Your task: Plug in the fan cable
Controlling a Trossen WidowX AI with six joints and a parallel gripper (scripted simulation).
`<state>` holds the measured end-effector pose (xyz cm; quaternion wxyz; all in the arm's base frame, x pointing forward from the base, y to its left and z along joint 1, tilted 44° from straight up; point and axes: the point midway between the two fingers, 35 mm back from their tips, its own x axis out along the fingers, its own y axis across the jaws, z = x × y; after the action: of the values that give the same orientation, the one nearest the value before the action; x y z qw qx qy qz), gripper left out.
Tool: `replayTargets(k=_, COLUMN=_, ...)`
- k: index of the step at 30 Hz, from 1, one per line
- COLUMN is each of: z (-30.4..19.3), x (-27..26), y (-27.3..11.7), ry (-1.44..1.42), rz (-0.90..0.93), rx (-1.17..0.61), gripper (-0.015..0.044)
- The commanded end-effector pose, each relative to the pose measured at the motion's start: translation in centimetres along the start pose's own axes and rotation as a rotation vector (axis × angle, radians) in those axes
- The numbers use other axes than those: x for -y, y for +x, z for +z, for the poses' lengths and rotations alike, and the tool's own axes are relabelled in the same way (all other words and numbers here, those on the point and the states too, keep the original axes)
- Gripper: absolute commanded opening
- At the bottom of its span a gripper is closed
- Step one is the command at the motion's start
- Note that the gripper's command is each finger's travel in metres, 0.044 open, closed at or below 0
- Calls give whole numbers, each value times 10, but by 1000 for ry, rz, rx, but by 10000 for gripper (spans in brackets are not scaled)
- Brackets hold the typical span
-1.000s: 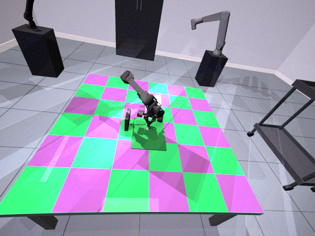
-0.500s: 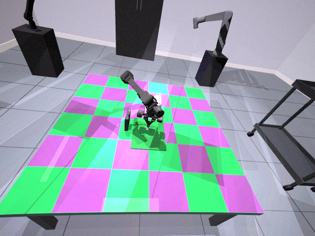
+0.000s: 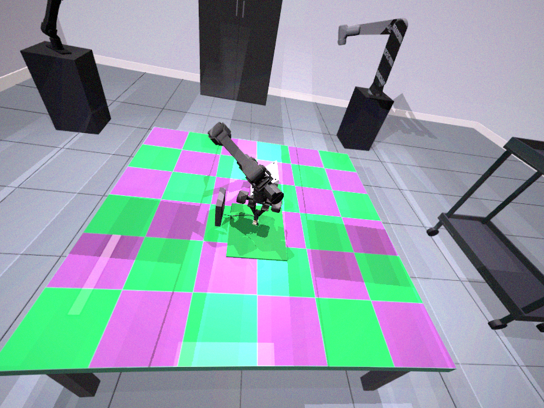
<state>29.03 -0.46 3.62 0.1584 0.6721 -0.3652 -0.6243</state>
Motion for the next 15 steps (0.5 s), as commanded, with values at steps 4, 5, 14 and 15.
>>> replayTargets(k=4, z=-2, x=0, y=0, ry=5, rz=1, rx=-3, gripper=0)
replayTargets(k=5, z=-2, x=0, y=0, ry=5, rz=1, rx=-3, gripper=0)
replayTargets(k=14, z=-1, x=0, y=2, ry=6, rz=1, rx=-3, gripper=0)
replayTargets(k=15, z=-1, x=0, y=2, ry=5, rz=1, rx=-3, gripper=0)
